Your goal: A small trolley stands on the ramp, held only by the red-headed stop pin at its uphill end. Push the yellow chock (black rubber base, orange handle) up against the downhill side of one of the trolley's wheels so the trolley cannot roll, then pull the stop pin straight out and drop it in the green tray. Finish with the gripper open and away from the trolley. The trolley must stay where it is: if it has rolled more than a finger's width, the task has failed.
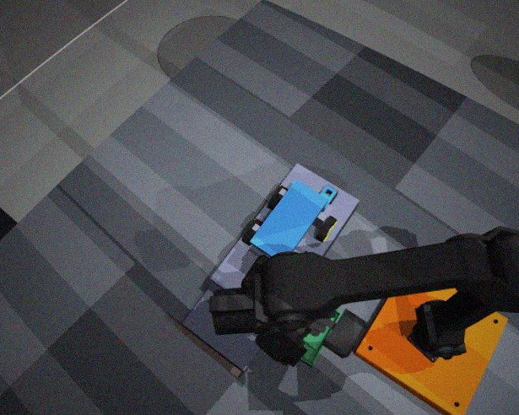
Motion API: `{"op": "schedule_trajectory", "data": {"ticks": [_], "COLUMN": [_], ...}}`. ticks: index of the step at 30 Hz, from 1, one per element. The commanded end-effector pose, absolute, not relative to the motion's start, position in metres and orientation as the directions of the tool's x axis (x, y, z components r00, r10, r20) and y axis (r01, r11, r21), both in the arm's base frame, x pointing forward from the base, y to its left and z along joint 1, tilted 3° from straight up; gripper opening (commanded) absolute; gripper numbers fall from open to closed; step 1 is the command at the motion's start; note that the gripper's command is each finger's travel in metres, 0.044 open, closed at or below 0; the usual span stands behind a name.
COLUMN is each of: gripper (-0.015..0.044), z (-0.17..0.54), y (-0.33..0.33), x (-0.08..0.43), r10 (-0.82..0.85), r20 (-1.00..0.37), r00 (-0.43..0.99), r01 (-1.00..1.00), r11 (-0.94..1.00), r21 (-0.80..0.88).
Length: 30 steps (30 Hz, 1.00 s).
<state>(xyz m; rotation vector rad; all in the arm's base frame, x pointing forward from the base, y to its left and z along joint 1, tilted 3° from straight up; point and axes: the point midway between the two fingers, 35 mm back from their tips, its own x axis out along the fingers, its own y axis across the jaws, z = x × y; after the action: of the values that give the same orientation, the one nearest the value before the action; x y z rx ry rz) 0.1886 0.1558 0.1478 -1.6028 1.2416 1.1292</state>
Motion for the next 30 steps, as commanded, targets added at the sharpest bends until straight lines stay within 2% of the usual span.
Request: {"op": "schedule_trajectory", "data": {"ticks": [1,15,30], "gripper": [0.0,0.0,0.0], "z": [0.1484,0.1486,0.1486], "y": [0.1582,0.1551,0.152], "x": [0.1882,0.1878,0.1883], "r10": [-0.26,-0.179,-0.098], "r20": [-0.958,-0.976,-0.99], "r00": [0.12,0.126,0.105], "r01": [-0.975,-0.81,-0.471], "r11": [-0.213,-0.587,-0.882], "r21": [-0.065,0.003,0.037]}}
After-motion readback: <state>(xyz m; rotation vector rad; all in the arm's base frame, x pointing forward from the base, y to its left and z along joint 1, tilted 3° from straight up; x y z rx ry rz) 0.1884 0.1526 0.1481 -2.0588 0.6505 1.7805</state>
